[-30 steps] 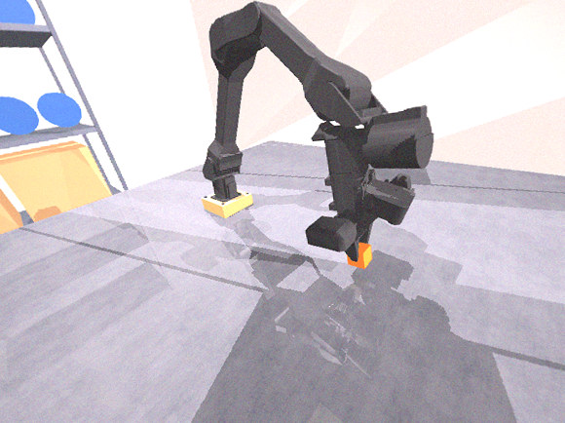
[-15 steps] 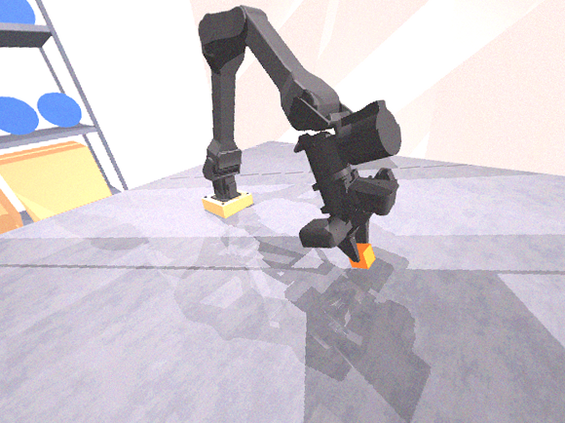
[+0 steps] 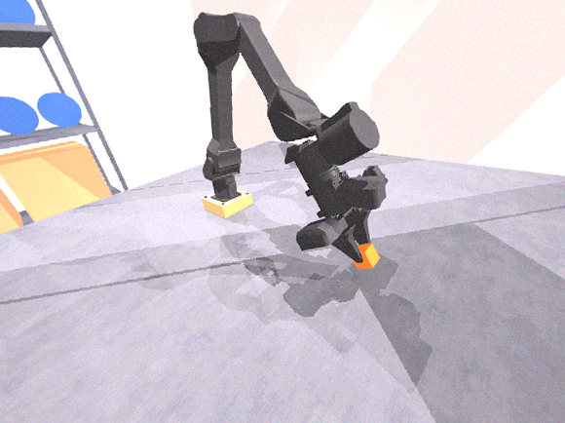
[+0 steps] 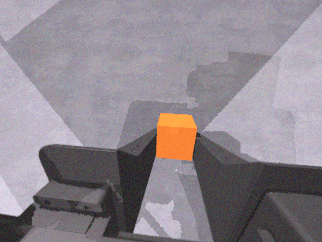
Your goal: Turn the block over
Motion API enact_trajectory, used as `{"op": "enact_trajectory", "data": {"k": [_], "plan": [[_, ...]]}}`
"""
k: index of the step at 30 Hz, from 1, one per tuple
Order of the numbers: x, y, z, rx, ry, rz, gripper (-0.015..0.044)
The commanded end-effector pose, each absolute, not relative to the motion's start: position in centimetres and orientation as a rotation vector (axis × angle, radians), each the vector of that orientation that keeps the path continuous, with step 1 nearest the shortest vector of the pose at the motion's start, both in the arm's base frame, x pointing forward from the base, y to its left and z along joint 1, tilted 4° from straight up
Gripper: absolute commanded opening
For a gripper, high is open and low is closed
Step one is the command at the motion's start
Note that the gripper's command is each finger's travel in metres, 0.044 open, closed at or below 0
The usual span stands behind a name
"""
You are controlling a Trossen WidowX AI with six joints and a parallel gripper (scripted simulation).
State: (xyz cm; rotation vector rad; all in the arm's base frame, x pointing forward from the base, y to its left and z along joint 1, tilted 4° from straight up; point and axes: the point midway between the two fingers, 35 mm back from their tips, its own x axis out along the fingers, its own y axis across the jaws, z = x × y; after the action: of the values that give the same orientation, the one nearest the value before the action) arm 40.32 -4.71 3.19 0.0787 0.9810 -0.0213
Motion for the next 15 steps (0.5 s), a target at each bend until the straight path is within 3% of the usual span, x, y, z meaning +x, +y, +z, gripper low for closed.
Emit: {"op": "enact_trajectory", "data": {"k": [1,15], "plan": [[40.4,-4.7,2.2,0.084,0.933,-0.023,0.0000],[40.7,-4.6,0.4,0.080,0.713,-0.033,0.0000]]}}
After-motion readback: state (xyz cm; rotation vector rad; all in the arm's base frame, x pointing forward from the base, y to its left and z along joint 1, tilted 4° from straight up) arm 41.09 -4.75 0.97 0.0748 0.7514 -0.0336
